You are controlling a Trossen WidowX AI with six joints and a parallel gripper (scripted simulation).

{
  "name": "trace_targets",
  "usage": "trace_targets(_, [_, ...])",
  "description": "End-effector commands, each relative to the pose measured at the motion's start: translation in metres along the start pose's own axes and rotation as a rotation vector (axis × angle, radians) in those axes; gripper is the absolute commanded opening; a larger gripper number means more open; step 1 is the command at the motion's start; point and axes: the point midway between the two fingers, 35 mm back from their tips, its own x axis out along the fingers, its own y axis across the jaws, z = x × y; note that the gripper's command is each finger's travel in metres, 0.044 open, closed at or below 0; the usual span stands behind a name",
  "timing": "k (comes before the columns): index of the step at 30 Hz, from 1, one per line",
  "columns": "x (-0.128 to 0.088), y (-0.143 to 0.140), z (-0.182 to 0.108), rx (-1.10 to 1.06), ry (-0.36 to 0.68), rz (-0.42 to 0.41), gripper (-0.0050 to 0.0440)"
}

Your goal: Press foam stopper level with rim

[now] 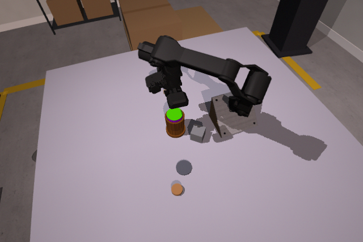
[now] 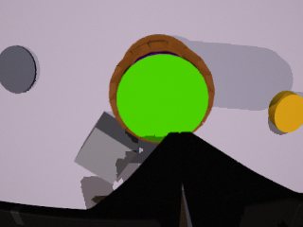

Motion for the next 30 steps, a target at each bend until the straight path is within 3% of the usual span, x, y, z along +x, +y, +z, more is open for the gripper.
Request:
trace_targets(1, [0.028,0.003,-0.002,-0.018,0.027,0.012,0.0])
trace_targets(6, [0.058,0.004,-0.006,-0.044,0.043,0.016,0.0])
trace_targets(30, [0.074,0.004,-0.007,-0.045,0.044,0.015,0.0])
